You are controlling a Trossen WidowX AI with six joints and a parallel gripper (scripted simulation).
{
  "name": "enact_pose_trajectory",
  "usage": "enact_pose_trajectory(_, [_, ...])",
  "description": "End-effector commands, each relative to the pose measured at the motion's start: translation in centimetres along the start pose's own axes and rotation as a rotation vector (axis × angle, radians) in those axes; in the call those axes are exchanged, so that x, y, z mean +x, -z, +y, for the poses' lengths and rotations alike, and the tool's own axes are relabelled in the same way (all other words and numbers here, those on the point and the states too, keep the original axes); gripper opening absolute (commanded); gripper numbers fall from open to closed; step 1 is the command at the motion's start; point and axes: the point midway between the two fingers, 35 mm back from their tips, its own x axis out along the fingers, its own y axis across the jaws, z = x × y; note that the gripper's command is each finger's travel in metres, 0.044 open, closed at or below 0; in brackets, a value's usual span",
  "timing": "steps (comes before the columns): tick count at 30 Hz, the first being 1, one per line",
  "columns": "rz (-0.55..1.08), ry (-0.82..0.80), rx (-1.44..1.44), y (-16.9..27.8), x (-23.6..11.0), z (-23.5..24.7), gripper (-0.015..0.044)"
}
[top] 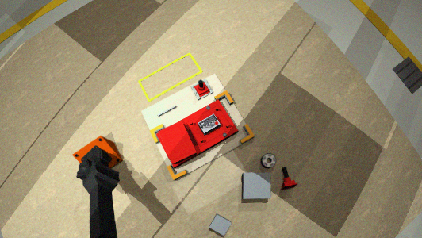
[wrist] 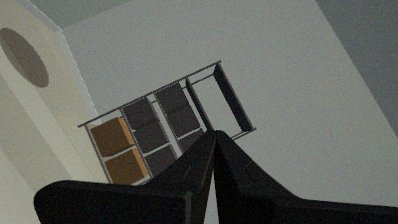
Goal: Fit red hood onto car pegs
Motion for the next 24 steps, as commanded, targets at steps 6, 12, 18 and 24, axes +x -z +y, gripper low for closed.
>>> enact_pose_trajectory(6, [-0.130, -0.067, 0.039, -4.2, -0.9, 1.9, 0.0158])
enact_pose_trajectory(12, [-0.292, -0.172, 0.090, -9.5, -2.9, 4.5, 0.0315])
enact_pose_trajectory(18, [-0.441, -0.296, 0.140, -14.3, -5.9, 7.2, 0.0440])
enact_pose_trajectory(24, [-0.575, -0.437, 0.169, -18.5, -9.6, 10.1, 0.0440])
